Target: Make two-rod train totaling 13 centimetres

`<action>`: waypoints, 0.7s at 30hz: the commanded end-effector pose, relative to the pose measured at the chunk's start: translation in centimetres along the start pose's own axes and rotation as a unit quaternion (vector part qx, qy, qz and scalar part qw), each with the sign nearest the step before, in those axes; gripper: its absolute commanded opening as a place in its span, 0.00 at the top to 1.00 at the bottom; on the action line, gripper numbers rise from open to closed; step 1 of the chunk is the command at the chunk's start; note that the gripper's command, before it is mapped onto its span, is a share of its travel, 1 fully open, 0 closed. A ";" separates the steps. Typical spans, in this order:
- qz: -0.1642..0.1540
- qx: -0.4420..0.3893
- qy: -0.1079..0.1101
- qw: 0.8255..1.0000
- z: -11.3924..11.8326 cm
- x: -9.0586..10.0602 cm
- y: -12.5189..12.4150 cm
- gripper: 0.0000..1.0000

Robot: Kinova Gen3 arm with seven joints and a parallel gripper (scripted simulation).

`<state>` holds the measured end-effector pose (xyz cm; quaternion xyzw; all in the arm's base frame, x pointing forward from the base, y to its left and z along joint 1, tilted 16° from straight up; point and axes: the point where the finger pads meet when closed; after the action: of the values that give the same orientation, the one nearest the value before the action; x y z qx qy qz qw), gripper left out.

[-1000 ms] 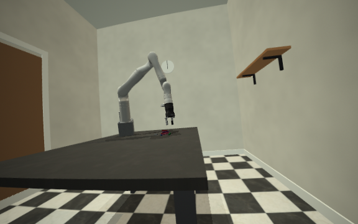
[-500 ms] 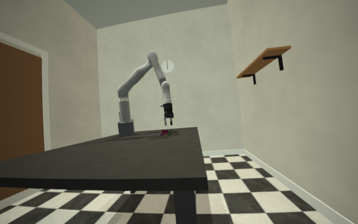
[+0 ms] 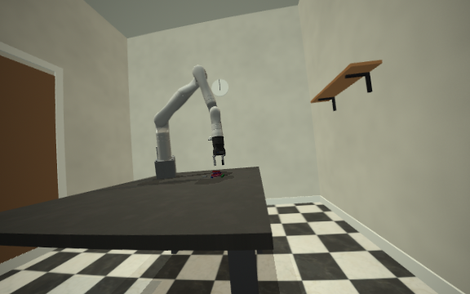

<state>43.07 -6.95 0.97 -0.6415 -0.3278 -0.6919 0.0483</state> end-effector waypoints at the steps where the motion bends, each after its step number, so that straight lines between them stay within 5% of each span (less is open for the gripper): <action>1: 0.001 -0.006 0.000 1.000 -0.2 0.0 0.3 0.00; 21: 0.017 -0.063 -0.002 0.998 -2.0 -0.4 0.8 0.00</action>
<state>41.87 -8.36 0.88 -0.6502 -0.2766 -0.7073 0.0212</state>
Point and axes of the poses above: the point where the finger pads meet when closed, its own x axis back along the fingers, its own z axis across the jaws, y = z × x, and after that the axes turned 6 degrees about -x, right-handed
